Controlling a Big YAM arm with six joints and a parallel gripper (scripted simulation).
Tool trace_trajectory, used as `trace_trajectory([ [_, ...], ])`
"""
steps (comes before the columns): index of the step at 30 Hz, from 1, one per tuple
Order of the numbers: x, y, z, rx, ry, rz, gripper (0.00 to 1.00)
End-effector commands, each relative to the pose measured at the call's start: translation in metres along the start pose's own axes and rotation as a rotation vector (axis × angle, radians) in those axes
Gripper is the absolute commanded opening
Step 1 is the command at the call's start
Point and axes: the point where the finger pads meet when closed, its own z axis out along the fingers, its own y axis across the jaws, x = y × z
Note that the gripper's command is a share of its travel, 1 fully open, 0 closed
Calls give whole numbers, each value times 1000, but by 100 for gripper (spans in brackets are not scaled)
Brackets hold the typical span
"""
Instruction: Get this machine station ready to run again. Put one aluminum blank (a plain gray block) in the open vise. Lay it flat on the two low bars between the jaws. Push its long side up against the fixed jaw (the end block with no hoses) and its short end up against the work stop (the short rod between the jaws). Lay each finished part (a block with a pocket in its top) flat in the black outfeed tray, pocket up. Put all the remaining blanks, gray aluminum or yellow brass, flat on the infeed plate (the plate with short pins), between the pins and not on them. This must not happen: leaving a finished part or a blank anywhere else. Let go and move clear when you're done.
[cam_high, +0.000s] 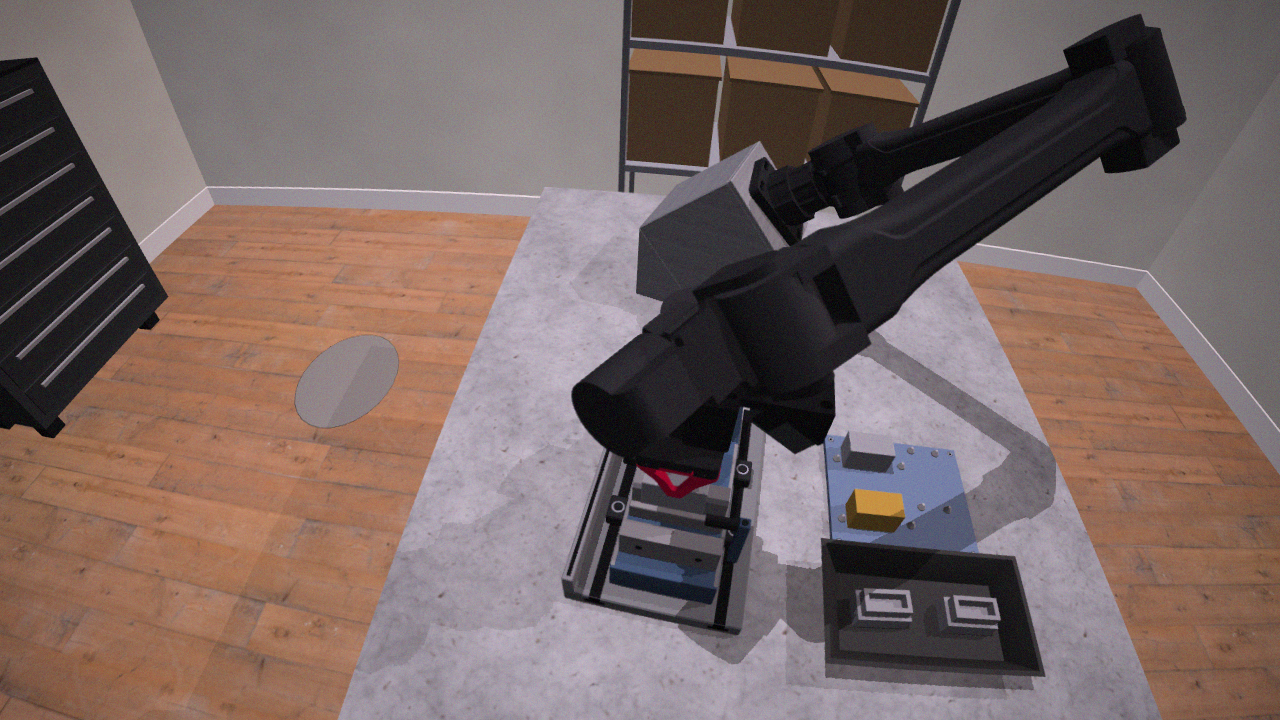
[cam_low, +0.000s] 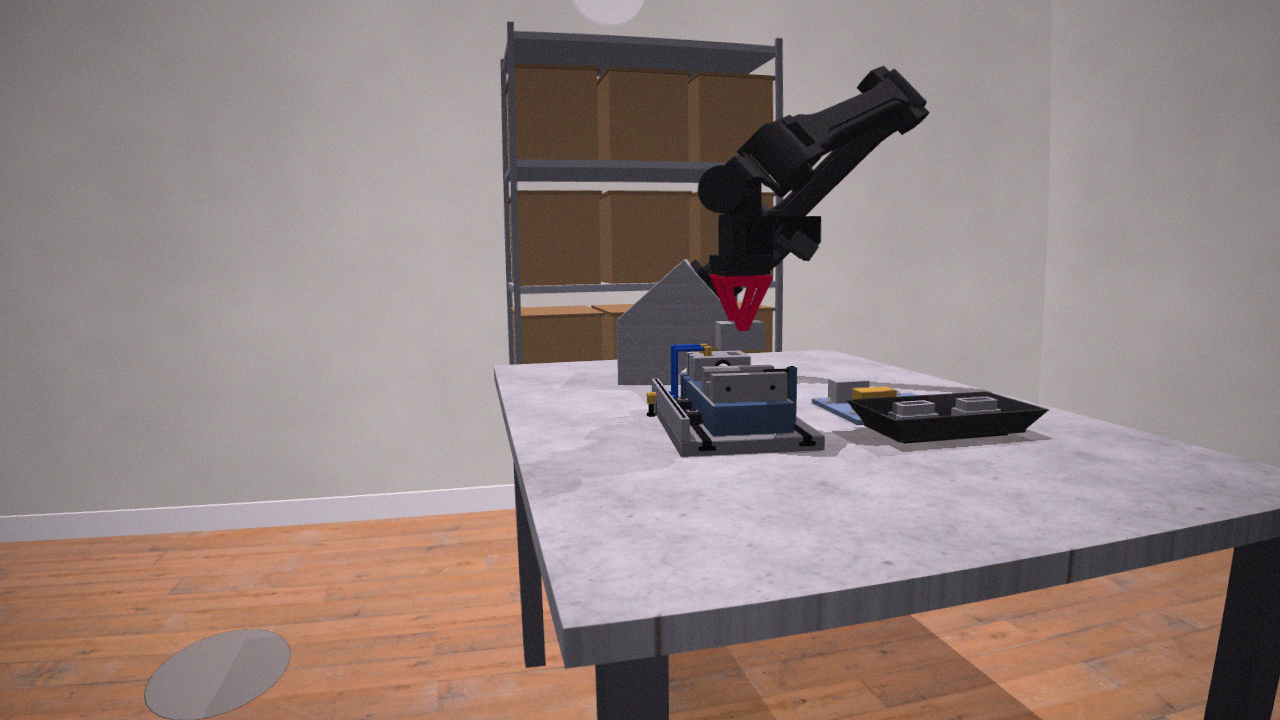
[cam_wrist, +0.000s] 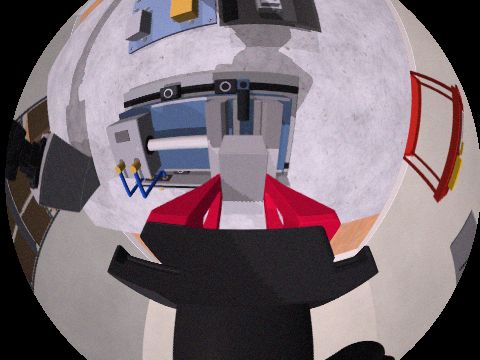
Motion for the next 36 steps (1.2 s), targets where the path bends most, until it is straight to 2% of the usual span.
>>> trace_trajectory([
  [1, 8, -15, -27, 47, 19, -7, 0],
  [17, 10, -16, -23, 50, 20, -3, 0],
  [27, 15, -7, -11, 40, 13, 18, 0],
  [36, 4, -4, 4, 22, 8, 5, 0],
])
